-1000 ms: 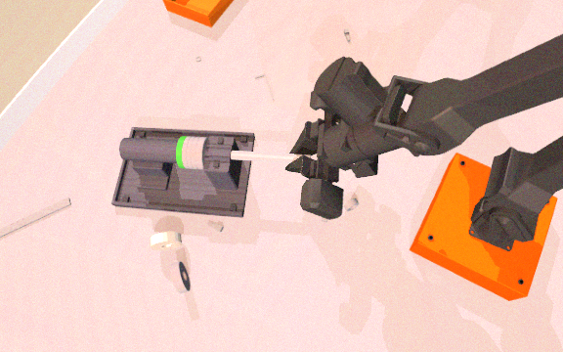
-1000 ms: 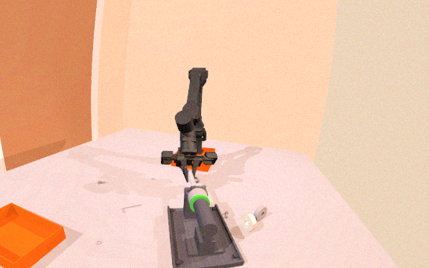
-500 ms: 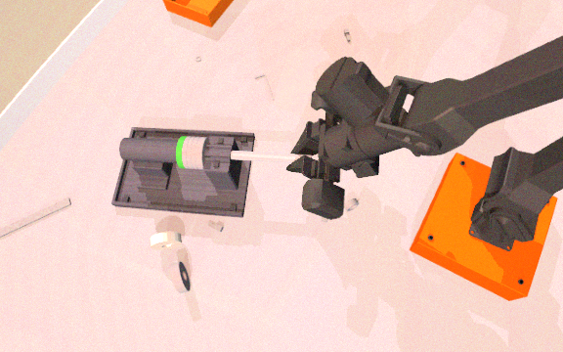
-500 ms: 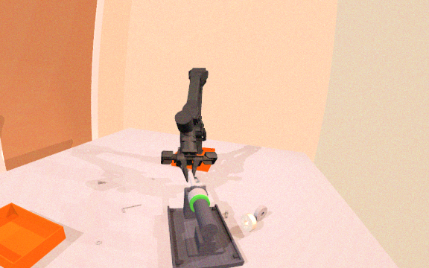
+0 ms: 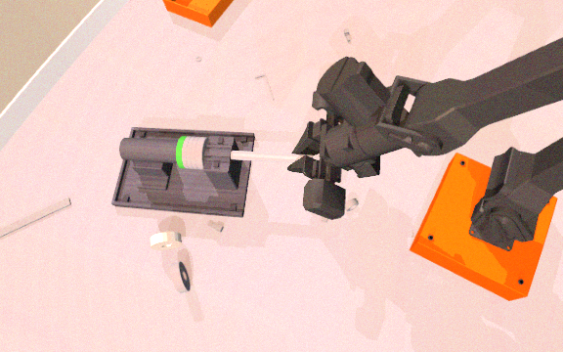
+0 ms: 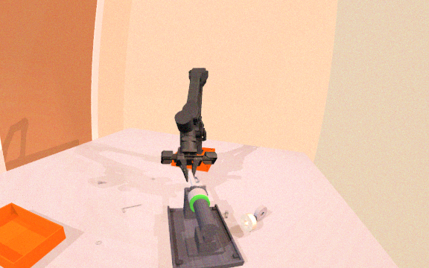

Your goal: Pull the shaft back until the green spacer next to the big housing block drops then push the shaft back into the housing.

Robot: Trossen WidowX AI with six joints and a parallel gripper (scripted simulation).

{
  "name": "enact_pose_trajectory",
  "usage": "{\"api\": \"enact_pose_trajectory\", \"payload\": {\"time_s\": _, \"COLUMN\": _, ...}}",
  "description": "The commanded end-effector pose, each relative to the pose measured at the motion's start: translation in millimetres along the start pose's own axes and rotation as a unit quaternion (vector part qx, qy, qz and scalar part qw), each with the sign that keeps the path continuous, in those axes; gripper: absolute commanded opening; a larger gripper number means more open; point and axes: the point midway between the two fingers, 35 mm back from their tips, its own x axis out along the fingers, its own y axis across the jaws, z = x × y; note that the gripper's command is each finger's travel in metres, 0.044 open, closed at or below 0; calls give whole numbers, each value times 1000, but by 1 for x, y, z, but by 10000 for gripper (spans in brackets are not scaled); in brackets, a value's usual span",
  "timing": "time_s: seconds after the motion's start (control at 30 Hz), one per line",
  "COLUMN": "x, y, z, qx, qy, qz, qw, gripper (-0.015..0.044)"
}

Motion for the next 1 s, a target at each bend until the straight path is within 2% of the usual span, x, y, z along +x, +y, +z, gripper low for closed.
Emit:
{"api": "enact_pose_trajectory", "payload": {"time_s": 0.0, "x": 0, "y": 0, "z": 1, "qx": -2, "qy": 0, "qz": -1, "qw": 1000, "gripper": 0}}
{"api": "enact_pose_trajectory", "payload": {"time_s": 0.97, "x": -3, "y": 0, "z": 3, "qx": -2, "qy": -1, "qz": -1, "qw": 1000, "gripper": 0}}
